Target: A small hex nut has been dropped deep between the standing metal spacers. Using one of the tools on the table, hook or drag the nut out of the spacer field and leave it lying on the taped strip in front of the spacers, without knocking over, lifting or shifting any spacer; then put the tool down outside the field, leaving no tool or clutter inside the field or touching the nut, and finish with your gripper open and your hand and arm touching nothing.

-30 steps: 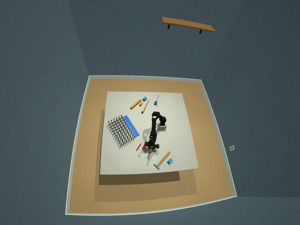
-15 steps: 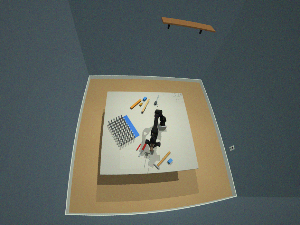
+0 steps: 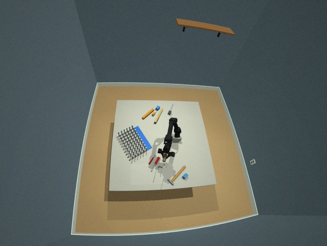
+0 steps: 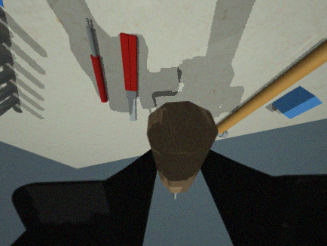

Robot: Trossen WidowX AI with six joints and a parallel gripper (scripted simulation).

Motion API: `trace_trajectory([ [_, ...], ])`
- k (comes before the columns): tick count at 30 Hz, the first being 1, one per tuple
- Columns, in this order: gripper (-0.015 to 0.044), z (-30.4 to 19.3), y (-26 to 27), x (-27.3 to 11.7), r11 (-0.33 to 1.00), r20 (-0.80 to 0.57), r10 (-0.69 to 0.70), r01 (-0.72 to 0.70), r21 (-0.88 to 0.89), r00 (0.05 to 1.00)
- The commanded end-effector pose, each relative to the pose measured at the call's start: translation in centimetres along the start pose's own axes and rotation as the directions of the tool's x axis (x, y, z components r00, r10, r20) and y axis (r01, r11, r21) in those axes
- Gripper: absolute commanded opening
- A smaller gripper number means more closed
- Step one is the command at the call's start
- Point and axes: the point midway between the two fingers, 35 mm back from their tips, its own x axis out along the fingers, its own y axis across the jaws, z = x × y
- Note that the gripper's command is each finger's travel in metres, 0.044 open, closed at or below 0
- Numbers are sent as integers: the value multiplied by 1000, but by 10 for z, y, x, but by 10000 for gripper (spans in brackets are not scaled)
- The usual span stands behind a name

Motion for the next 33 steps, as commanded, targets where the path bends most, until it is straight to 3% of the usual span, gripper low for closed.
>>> trace_trajectory([
  [1, 0, 4, 28, -21, 999, -28, 25, -24, 38, 999],
  [16, 0, 55, 117, -82, 981, -48, 112, -102, 165, 993],
  [33, 0, 145, 193, -146, 924, -26, 223, -203, 324, 974],
])
